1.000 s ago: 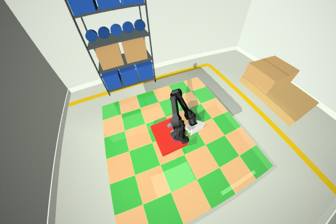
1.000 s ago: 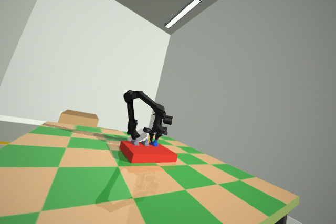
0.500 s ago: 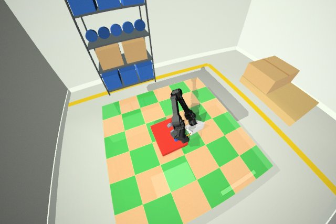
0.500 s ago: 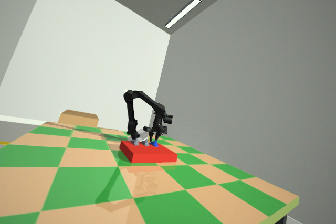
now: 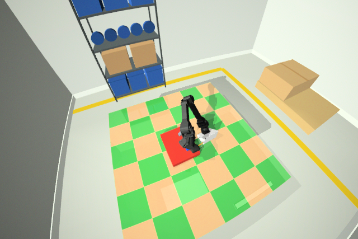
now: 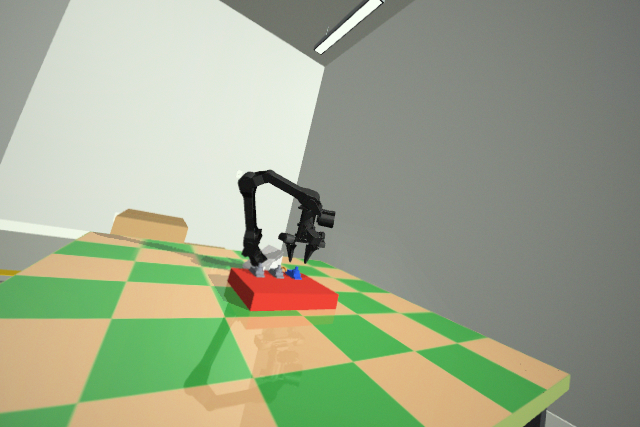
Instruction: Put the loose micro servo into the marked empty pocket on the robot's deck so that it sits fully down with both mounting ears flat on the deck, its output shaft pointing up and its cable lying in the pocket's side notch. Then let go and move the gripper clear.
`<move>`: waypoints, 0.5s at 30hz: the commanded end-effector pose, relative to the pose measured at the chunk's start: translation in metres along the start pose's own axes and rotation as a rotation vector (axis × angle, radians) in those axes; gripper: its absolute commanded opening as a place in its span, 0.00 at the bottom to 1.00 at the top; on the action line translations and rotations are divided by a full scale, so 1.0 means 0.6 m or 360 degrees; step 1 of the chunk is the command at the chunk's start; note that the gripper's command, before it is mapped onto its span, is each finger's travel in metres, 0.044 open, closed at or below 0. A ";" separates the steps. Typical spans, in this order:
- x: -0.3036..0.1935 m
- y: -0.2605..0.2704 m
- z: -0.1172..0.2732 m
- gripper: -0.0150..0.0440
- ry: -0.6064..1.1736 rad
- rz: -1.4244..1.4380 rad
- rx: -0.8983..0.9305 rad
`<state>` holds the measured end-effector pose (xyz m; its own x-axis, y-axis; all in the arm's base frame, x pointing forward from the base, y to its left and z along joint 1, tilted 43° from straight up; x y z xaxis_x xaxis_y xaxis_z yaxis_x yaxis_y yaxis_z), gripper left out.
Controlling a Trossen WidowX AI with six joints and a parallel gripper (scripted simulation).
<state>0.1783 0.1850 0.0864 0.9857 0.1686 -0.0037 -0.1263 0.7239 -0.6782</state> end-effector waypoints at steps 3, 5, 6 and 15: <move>0.077 -0.005 0.051 1.00 -0.0013 -0.0007 0.0007; 0.103 -0.009 0.066 1.00 -0.0013 -0.0009 0.0005; 0.115 -0.012 0.074 1.00 -0.0013 -0.0011 0.0006; 0.141 -0.020 0.101 1.00 -0.0031 -0.0005 0.0015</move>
<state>0.2559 0.2258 0.1328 0.9866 0.1627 0.0115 -0.1127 0.7312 -0.6728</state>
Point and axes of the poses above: the point midway between the two fingers, 35 mm back from their tips, its own z axis back along the fingers, its own y axis across the jaws, x = y × z, the point moved 8 cm from there along z, back along the fingers, and after that the axes turned 5 degrees about z, right-handed, at the moved point
